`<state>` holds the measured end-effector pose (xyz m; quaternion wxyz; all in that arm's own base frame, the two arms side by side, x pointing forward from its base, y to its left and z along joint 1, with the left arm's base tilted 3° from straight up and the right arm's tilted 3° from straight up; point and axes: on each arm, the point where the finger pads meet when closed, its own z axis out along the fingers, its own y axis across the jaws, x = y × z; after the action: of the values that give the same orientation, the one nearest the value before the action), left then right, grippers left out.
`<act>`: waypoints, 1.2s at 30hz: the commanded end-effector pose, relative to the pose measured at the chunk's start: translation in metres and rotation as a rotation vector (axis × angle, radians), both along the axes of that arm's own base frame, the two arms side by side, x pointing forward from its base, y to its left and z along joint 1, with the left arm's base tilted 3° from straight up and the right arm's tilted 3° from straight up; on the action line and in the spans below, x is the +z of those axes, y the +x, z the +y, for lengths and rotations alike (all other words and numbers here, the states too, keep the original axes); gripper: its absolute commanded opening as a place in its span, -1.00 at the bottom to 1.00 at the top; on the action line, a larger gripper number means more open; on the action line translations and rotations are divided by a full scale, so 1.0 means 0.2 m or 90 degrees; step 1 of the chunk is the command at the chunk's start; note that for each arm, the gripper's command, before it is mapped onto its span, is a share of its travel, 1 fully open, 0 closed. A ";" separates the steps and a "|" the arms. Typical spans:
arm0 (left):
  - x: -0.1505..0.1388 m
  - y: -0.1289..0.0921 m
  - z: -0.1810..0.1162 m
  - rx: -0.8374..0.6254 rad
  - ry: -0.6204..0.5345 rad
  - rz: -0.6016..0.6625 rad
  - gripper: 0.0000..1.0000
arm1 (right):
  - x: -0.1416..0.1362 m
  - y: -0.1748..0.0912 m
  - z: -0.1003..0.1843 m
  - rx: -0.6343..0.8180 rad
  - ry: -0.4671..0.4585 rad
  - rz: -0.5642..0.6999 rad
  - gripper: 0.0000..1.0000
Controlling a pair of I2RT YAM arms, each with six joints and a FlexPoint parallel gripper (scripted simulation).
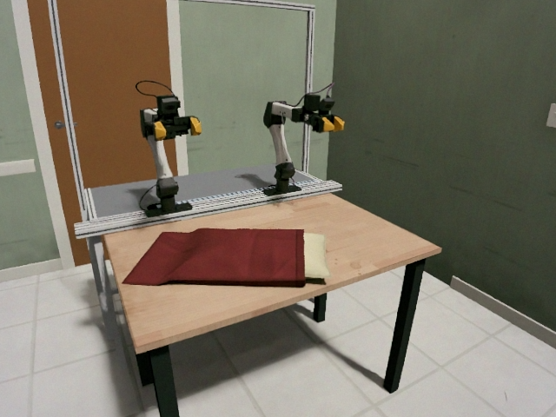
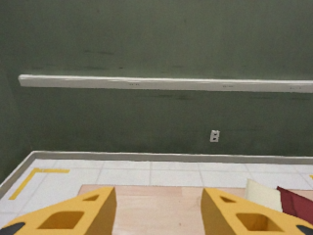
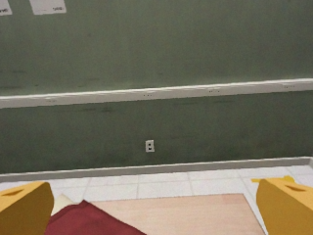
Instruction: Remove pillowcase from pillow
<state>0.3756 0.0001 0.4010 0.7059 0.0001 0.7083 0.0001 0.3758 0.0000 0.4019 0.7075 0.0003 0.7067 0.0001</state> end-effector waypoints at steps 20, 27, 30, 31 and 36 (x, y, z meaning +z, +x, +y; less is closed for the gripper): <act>-0.36 0.24 -0.23 -0.074 -0.264 0.199 -0.11 | 0.04 -0.02 0.00 0.004 -0.005 -0.005 1.00; -0.52 0.30 -0.31 -0.077 -0.348 0.279 -0.11 | 0.04 -0.02 0.00 0.004 -0.005 -0.005 1.00; -0.63 0.34 -0.35 -0.071 -0.399 0.329 -0.11 | 0.04 -0.02 0.00 0.004 -0.005 -0.005 1.00; -0.66 0.34 -0.37 -0.068 -0.415 0.345 -0.11 | 0.04 -0.02 0.00 0.004 -0.005 -0.005 1.00; -0.83 0.38 -0.45 -0.048 -0.497 0.429 -0.11 | 0.04 -0.02 0.00 0.004 -0.005 -0.005 1.00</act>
<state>0.4513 -0.0739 0.2534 0.4462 -0.1986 0.8343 -0.2558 0.3758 0.0000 0.4019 0.7075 0.0001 0.7067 0.0002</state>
